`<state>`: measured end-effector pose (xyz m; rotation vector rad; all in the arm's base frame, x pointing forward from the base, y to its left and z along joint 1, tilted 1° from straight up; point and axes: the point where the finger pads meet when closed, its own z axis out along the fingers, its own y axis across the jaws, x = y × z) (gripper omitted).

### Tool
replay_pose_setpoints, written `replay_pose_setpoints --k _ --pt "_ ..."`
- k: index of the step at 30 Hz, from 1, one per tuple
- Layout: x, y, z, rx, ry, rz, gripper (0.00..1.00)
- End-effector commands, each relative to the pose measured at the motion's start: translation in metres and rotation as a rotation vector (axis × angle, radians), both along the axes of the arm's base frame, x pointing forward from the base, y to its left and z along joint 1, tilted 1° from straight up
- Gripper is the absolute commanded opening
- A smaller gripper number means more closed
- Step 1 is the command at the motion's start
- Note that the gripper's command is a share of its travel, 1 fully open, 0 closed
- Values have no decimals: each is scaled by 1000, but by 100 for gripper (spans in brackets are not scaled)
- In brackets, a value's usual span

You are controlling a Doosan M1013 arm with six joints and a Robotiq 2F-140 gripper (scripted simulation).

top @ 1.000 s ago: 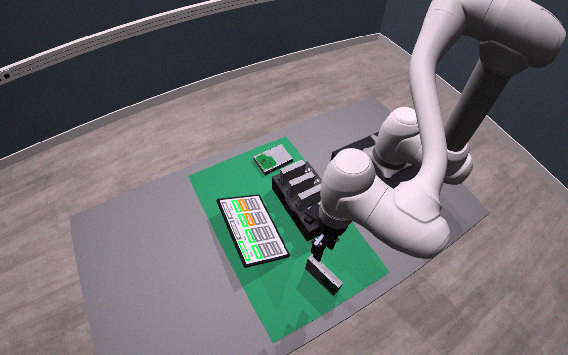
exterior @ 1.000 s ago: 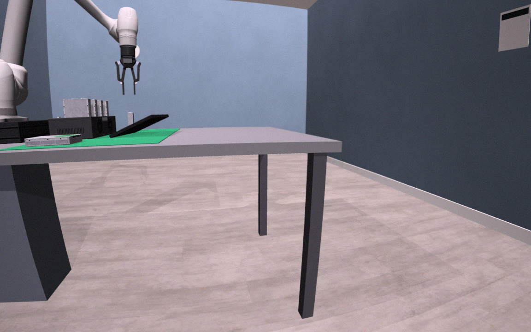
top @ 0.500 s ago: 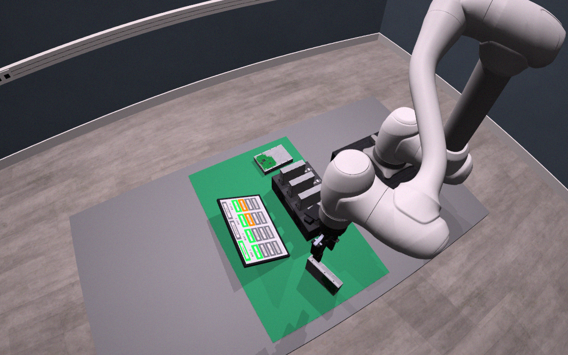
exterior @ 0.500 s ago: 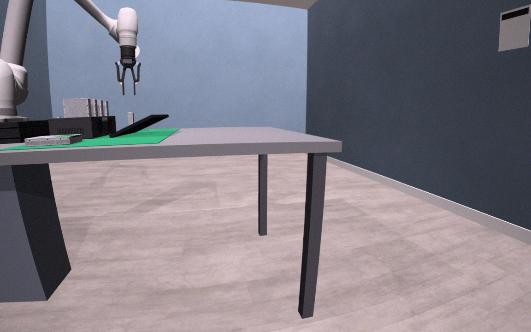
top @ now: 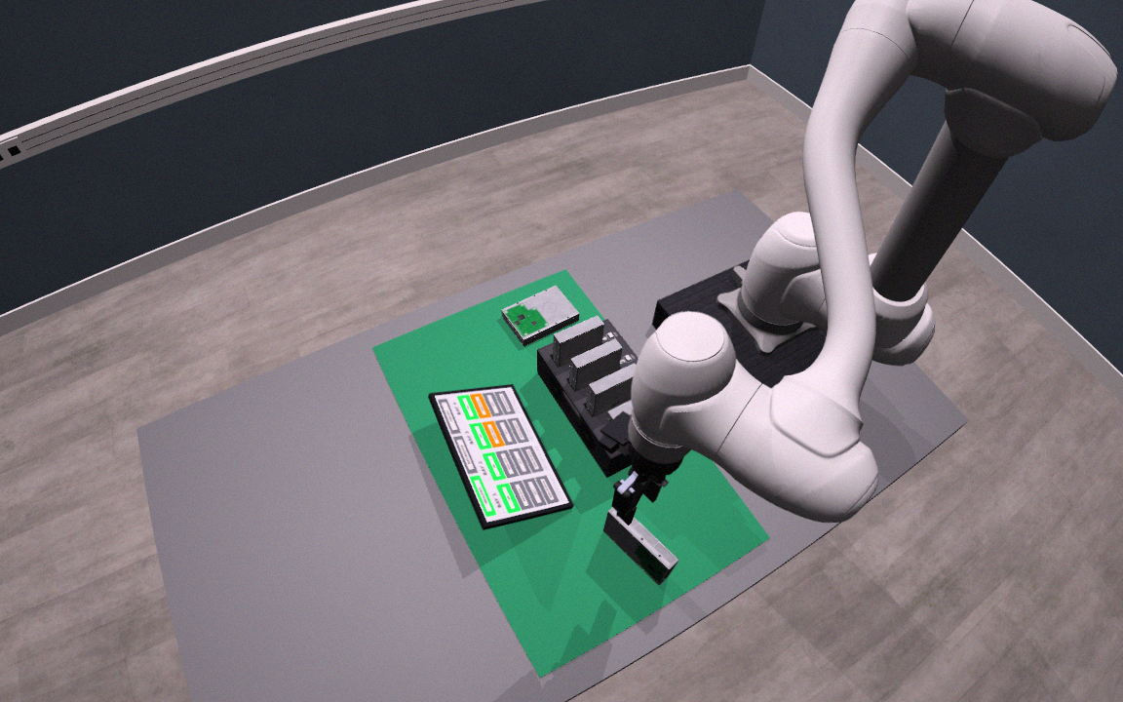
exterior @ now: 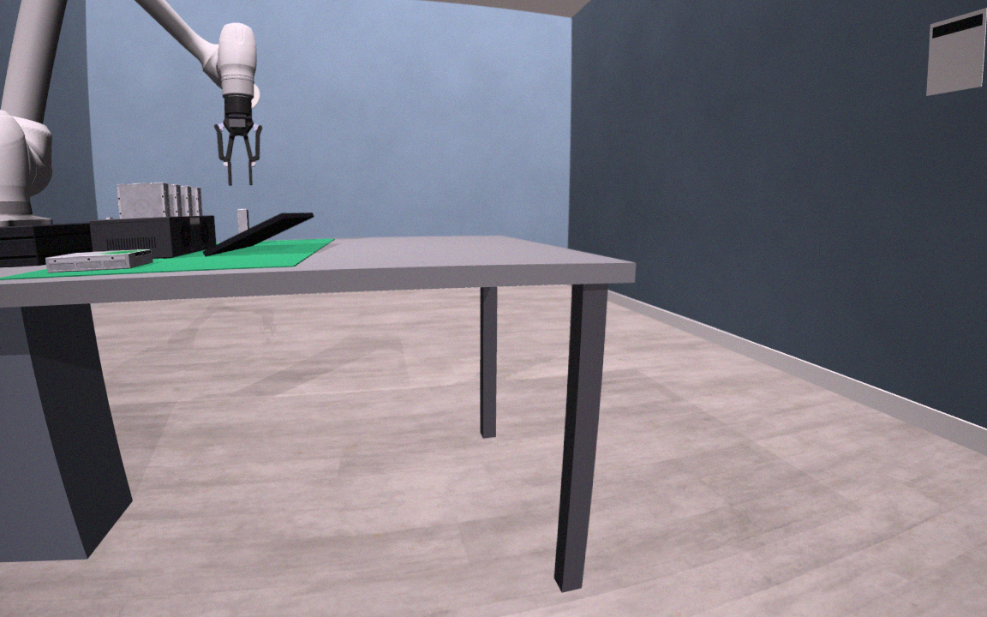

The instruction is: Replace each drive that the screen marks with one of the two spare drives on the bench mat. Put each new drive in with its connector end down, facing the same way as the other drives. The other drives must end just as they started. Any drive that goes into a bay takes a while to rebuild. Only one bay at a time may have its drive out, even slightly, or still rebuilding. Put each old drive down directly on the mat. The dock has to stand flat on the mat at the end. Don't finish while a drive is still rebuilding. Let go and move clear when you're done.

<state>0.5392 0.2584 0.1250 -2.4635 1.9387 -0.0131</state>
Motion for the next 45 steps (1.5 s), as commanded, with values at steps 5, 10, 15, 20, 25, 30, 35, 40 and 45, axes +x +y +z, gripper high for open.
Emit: replay_pose_setpoints --k 5,10,15,20,25,30,35,40,45 --pt "1 1 -20 1 -1 0 40" --pt "1 1 -34 1 -1 0 40" --pt "1 1 -41 1 -1 0 40" --pt "1 2 -52 1 -1 0 40" --pt "2 2 -58 1 -1 0 40" --pt "2 2 -61 1 -1 0 40" --pt "2 2 -62 1 -1 0 40" --pt "2 2 -62 1 -1 0 40" --pt "2 2 -62 1 -1 0 40"
